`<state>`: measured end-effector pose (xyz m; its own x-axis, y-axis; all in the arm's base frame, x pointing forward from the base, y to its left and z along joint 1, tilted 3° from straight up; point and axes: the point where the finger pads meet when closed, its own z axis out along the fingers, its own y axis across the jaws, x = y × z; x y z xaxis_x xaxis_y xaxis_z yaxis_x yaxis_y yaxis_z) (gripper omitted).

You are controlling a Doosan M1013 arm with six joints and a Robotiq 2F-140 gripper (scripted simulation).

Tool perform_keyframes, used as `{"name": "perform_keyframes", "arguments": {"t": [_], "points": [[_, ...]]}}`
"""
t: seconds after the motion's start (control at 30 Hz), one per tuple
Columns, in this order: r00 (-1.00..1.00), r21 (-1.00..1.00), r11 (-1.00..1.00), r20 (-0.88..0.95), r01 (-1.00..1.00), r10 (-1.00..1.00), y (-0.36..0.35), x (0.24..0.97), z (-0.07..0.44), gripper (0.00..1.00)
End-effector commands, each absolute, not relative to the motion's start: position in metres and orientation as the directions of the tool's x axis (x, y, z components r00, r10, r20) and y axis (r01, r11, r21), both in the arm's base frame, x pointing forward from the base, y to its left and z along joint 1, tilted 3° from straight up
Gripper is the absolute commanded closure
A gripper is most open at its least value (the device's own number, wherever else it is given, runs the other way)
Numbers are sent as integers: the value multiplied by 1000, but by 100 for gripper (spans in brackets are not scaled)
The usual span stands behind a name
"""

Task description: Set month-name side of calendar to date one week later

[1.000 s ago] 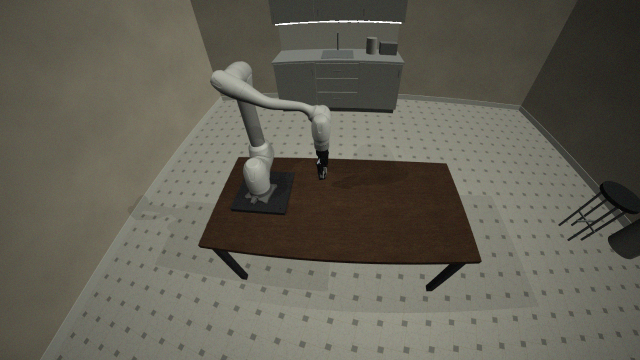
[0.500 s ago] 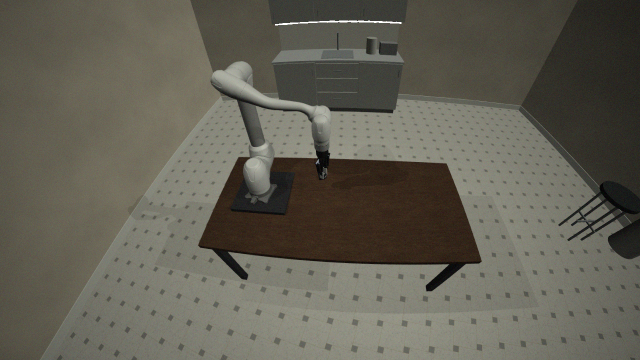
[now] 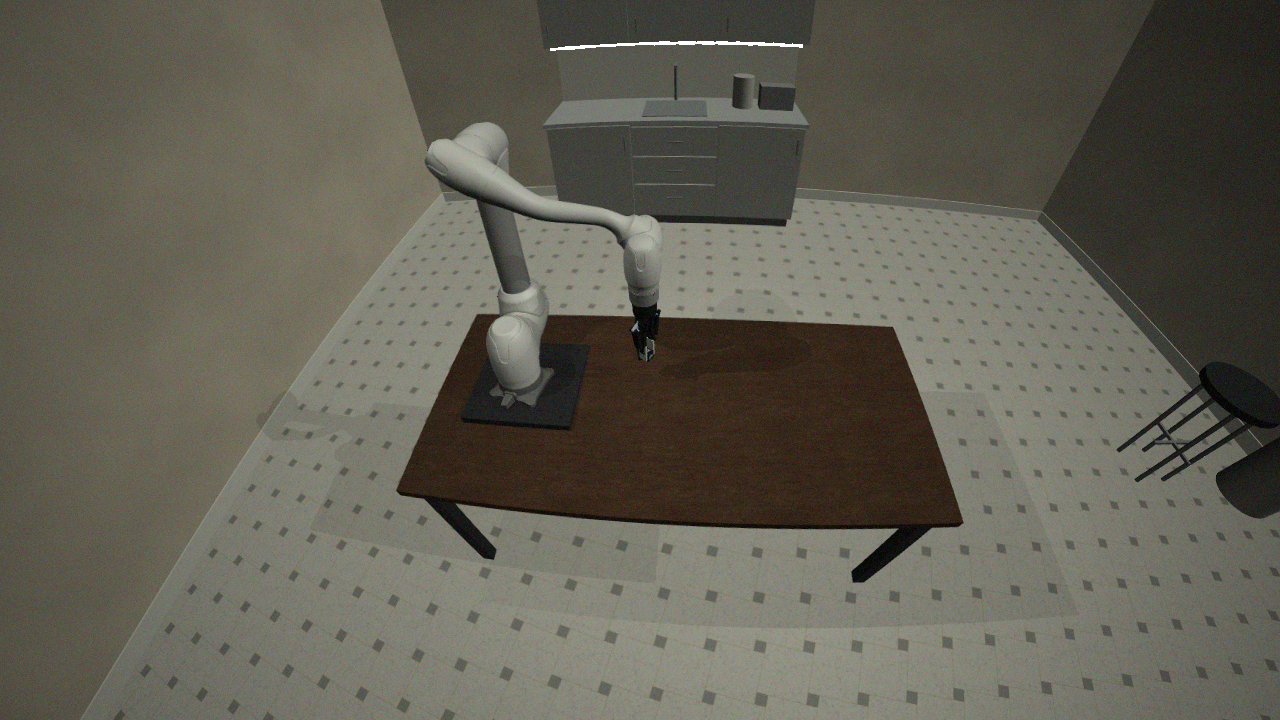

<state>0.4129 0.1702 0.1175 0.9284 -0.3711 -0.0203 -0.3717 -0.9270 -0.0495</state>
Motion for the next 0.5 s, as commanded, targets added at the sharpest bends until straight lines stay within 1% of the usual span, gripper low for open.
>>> {"name": "perform_keyframes", "arguments": {"t": [0.0,0.33,0.47], "points": [[928,-50,-927,-20,-372,-371,171,413,107,75],[928,-50,-927,-20,-372,-371,174,413,58,75],[928,-50,-927,-20,-372,-371,174,413,51,75]]}}
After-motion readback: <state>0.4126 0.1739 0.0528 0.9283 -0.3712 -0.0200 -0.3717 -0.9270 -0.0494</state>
